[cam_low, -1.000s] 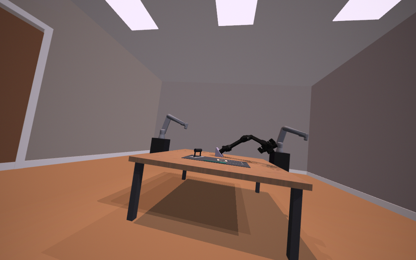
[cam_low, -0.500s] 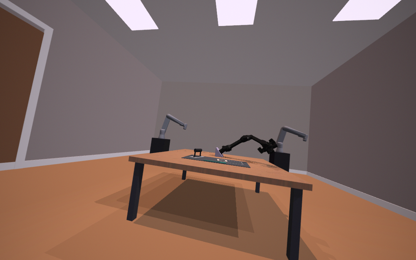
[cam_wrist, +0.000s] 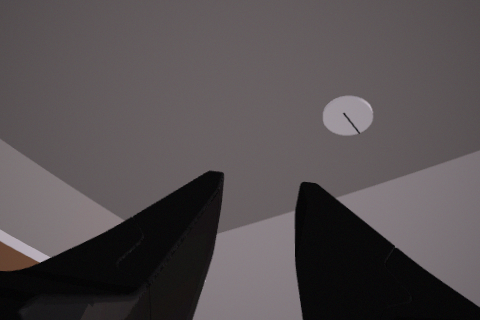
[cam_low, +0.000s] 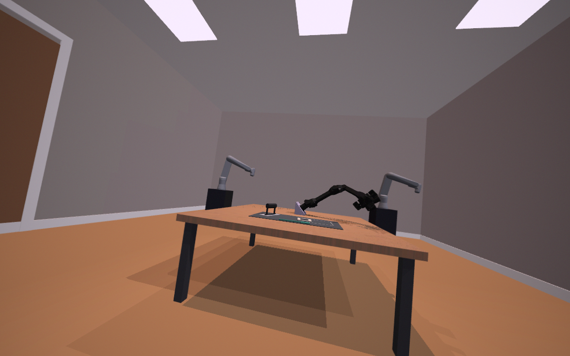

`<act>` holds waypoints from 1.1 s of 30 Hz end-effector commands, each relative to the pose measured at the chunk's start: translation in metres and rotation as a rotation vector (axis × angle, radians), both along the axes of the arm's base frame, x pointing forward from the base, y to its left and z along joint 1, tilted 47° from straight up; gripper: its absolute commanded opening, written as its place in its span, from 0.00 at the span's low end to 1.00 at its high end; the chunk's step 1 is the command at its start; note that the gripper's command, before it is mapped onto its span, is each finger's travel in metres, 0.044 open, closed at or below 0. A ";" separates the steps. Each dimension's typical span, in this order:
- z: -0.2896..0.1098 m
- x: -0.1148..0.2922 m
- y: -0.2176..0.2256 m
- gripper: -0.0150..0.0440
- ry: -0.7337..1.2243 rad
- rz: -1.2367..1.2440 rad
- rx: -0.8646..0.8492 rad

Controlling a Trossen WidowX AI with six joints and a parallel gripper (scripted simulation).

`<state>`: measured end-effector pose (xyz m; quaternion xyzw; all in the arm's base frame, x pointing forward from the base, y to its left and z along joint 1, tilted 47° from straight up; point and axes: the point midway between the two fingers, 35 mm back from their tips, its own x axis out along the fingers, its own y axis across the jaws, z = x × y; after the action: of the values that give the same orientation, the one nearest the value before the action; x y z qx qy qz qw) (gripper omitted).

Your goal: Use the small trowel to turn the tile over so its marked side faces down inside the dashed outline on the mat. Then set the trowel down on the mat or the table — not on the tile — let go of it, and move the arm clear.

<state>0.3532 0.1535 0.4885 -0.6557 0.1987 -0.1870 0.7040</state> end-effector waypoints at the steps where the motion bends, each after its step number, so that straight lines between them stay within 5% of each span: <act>1: 0.000 0.000 0.000 0.42 0.000 0.000 0.000; 12: 0.000 0.000 0.000 0.42 0.000 0.000 0.000; 16: 0.000 0.000 0.000 0.25 0.000 0.000 0.000; 29: 0.000 0.000 0.000 0.25 0.000 0.000 0.000; 33: 0.000 0.000 0.000 0.42 0.000 0.000 0.000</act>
<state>0.3532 0.1536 0.4885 -0.6557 0.1987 -0.1869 0.7040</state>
